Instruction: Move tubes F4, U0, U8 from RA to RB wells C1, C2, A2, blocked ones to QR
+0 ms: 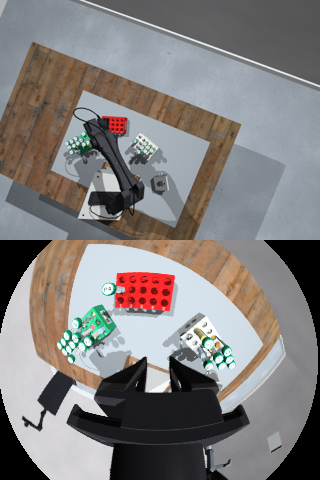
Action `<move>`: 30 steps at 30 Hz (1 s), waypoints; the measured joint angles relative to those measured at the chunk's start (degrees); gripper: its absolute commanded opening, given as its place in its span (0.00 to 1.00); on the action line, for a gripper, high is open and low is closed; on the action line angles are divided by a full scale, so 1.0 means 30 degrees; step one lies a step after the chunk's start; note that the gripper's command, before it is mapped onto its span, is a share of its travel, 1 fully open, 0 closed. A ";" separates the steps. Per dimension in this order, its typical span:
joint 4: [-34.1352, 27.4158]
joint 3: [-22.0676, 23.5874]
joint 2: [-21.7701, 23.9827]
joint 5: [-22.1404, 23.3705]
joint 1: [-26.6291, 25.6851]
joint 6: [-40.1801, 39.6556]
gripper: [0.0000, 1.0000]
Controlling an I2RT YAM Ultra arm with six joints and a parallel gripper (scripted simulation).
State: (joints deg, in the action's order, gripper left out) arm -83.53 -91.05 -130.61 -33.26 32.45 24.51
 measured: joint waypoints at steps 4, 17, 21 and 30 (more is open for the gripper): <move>-0.0284 0.0000 0.0816 -0.0386 -0.0823 -0.0678 0.30; -0.1297 -0.0197 0.2652 -0.1545 -0.2754 -0.2980 0.30; -0.1552 -0.0729 0.3024 -0.1858 -0.3614 -0.3745 0.30; -0.1800 -0.1195 0.3118 -0.2157 -0.3796 -0.4269 0.30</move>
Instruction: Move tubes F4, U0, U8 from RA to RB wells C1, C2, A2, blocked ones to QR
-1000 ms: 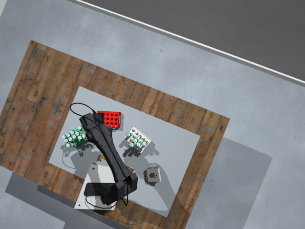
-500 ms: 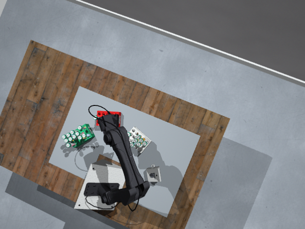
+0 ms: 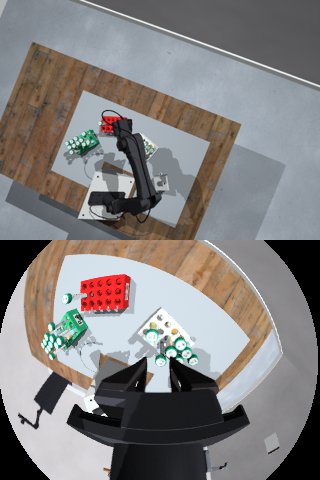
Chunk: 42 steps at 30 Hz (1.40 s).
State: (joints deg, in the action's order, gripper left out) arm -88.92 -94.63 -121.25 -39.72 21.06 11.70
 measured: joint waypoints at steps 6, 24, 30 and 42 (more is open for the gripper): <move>-0.0044 0.0211 0.0007 0.0029 0.0102 0.0066 0.30; 0.1472 0.1945 0.0000 -0.0102 -0.0408 -0.0437 0.30; 0.2361 0.2579 0.0000 -0.0233 -0.0656 -0.0874 0.30; 0.3876 0.3606 -0.0007 -0.0488 -0.1282 -0.1639 0.30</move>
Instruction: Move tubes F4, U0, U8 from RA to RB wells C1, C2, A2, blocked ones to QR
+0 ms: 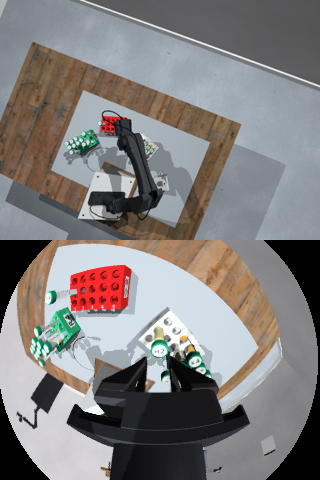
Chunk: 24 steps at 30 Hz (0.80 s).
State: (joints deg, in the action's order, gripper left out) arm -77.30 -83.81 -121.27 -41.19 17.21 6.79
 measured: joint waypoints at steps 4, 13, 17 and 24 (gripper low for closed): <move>0.0328 0.0197 0.0007 -0.0080 -0.0175 -0.0211 0.30; 0.0787 0.0291 0.0102 -0.0153 -0.0182 -0.0423 0.30; 0.0874 0.0568 0.0175 -0.0160 -0.0182 -0.0495 0.30; 0.1078 0.0590 0.0182 -0.0211 -0.0321 -0.0627 0.30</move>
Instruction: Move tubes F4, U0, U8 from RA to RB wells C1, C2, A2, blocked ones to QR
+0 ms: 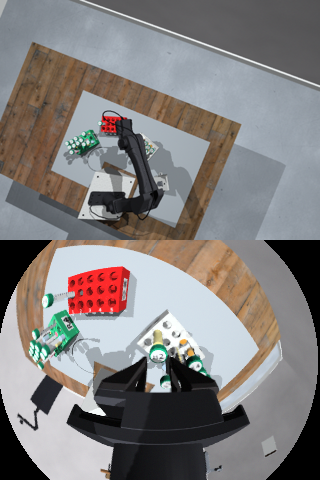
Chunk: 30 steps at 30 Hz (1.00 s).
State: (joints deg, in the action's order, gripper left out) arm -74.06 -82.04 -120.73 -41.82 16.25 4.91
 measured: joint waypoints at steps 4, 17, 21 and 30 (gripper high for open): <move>0.0153 0.0204 0.0080 -0.0015 0.0000 -0.0058 0.30; 0.0568 0.0612 0.0189 -0.0080 -0.0240 -0.0291 0.30; 0.0641 0.0656 0.0197 -0.0095 -0.0262 -0.0350 0.30; 0.0969 0.0874 0.0211 -0.0153 -0.0401 -0.0503 0.30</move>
State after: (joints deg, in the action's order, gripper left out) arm -71.16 -79.42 -120.09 -42.28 15.05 3.40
